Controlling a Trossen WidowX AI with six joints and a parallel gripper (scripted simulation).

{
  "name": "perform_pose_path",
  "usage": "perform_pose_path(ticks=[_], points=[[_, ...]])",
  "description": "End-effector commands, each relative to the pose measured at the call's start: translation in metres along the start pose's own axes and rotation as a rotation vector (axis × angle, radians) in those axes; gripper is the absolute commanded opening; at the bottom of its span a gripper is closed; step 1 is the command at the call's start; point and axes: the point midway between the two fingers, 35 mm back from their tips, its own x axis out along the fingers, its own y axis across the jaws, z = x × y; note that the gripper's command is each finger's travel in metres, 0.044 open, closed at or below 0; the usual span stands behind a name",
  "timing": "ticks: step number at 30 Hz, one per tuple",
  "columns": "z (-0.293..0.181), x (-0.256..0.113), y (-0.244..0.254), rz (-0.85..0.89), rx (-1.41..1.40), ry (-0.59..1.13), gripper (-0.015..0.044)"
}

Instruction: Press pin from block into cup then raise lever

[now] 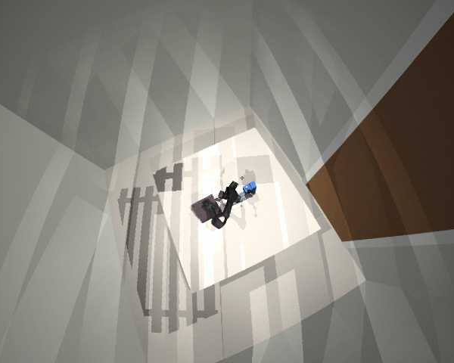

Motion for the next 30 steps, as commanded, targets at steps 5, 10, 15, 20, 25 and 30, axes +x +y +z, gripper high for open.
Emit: perform_pose_path(ticks=[5,10,15,20,25,30], points=[[-0.0007,-0.0001,-0.0005,-0.003,0.261,0.002,0.0],[-0.0007,-0.0001,-0.0005,-0.003,0.436,0.001,0.0],[-0.0007,-0.0001,-0.0005,-0.003,0.611,0.001,0.0],[-0.0007,-0.0001,-0.0005,-0.003,0.786,0.001,0.0],[-0.0007,-0.0001,-0.0005,-0.003,0.961,0.0,0.0],[-0.0007,-0.0001,-0.0005,-0.003,1.136,0.0,0.0]])
